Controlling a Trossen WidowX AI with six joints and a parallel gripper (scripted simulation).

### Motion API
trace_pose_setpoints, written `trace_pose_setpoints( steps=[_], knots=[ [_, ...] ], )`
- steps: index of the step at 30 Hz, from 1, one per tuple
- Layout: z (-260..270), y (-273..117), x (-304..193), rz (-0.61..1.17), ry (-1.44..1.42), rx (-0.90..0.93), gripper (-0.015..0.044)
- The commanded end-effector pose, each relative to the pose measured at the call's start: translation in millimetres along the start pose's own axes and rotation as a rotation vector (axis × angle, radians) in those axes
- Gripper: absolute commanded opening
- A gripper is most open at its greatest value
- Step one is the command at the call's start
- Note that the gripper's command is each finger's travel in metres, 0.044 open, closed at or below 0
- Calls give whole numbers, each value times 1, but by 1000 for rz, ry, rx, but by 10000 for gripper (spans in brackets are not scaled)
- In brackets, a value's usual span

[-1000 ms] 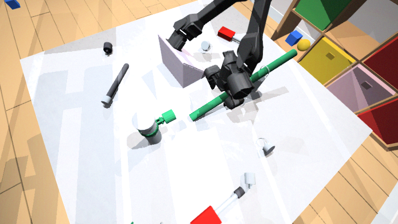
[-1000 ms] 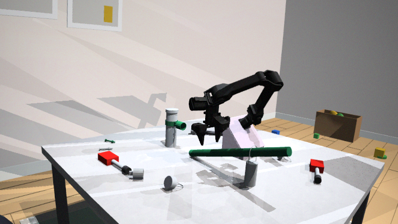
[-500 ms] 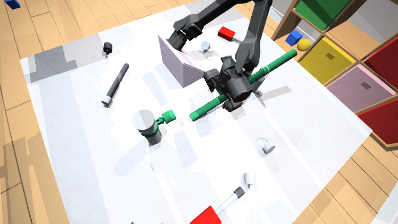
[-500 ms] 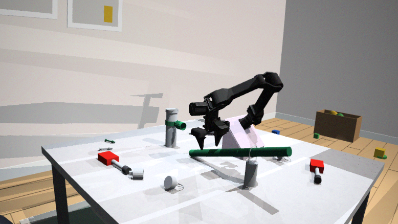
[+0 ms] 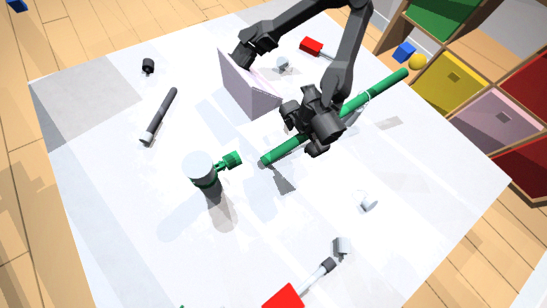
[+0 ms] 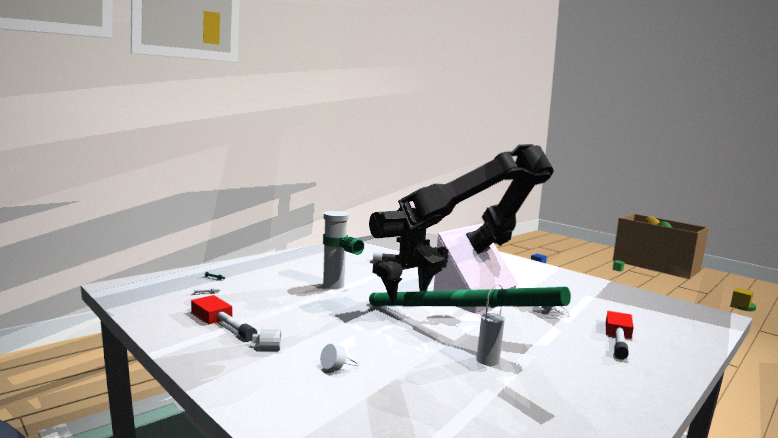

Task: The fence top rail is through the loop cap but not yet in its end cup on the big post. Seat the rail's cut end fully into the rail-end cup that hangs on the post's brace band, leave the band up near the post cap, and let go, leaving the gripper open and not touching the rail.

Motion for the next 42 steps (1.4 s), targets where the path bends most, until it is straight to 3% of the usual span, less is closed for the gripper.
trace_pose_setpoints(
  steps=[1,14,26,32,35,42],
  knots=[
    [2,9,-1,-5,10,5,440],
    [3,26,0,-8,10,5,440],
    [3,26,0,-8,10,5,125],
    [3,26,0,-8,10,5,85],
    [3,23,0,-8,10,5,6],
    [2,11,-8,37,8,-2,0]
  ],
)
Point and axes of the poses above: the point midway between the two fingers, 35 mm back from their tips, its own y axis out along the fingers, its own z axis across the jaws, x = y × z, the point moved 1 cm from there along -y, back along the fingers, and after that the axes turned 2 degrees about y, right-handed, at the moved point
